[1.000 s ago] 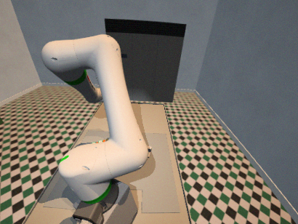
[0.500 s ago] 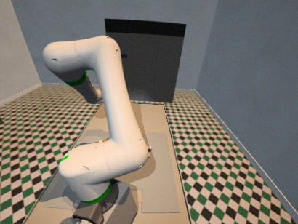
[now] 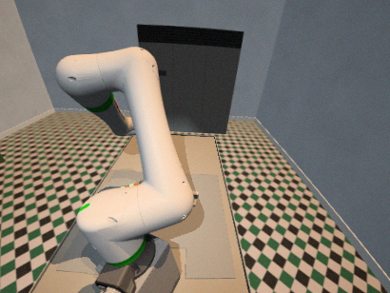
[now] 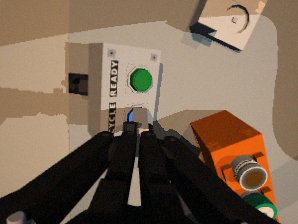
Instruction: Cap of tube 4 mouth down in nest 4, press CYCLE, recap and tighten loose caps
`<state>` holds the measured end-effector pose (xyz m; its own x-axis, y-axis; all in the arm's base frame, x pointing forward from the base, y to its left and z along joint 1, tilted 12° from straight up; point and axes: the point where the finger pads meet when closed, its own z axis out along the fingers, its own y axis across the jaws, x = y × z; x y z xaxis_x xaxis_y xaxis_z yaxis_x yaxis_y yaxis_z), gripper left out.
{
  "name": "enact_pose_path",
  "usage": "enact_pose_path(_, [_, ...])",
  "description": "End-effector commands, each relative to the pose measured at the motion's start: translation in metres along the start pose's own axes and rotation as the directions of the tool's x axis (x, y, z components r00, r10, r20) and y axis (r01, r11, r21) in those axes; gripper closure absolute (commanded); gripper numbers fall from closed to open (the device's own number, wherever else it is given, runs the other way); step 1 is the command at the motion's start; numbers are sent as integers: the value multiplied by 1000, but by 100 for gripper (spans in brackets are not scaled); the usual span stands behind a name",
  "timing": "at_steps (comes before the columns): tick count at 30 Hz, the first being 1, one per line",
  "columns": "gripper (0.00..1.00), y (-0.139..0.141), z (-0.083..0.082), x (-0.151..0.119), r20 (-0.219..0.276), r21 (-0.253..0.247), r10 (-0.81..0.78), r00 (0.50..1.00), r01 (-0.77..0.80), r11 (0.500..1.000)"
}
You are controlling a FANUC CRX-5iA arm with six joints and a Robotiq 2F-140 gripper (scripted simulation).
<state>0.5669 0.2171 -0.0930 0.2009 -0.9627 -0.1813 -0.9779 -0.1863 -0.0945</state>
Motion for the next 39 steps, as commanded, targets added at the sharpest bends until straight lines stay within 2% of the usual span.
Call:
enact_pose_path(1, [100, 0, 0, 0, 0, 0, 0, 1000, 0, 1000])
enact_pose_path(6, [100, 0, -6, 0, 0, 0, 0, 1000, 0, 1000])
enact_pose_path(15, [100, 0, -32, 0, 0, 0, 0, 1000, 0, 1000])
enact_pose_path(20, [100, 0, -32, 0, 0, 0, 0, 1000, 0, 1000])
enact_pose_path(21, [0, 3, -32, 8, 0, 0, -83, 997, 83, 997])
enact_pose_path(23, [0, 3, -32, 8, 0, 0, -83, 997, 83, 997])
enact_pose_path(26, [0, 11, -31, 31, 0, 0, -327, 945, 327, 945])
enact_pose_path(27, [0, 11, -31, 31, 0, 0, -327, 945, 327, 945])
enact_pose_path(28, [0, 14, -31, 39, 0, 0, -405, 914, 405, 914])
enact_pose_path(29, [0, 14, -31, 39, 0, 0, -405, 914, 405, 914])
enact_pose_path(30, [0, 17, -31, 47, 0, 0, -479, 878, 479, 878])
enact_pose_path(31, [0, 17, -31, 47, 0, 0, -479, 878, 479, 878])
enact_pose_path(32, [0, 20, -31, 55, 0, 0, -551, 835, 551, 835])
enact_pose_path(33, [0, 20, -31, 55, 0, 0, -551, 835, 551, 835])
enact_pose_path(34, [0, 23, -31, 63, 0, 0, -618, 786, 618, 786])
enact_pose_path(35, [0, 23, -31, 63, 0, 0, -618, 786, 618, 786])
enact_pose_path(36, [0, 26, -30, 70, 0, 0, -682, 732, 682, 732])
enact_pose_path(37, [0, 26, -30, 70, 0, 0, -682, 732, 682, 732])
enact_pose_path(38, [0, 29, -30, 78, 0, 0, -739, 674, 739, 674])
enact_pose_path(39, [0, 29, -30, 78, 0, 0, -739, 674, 739, 674])
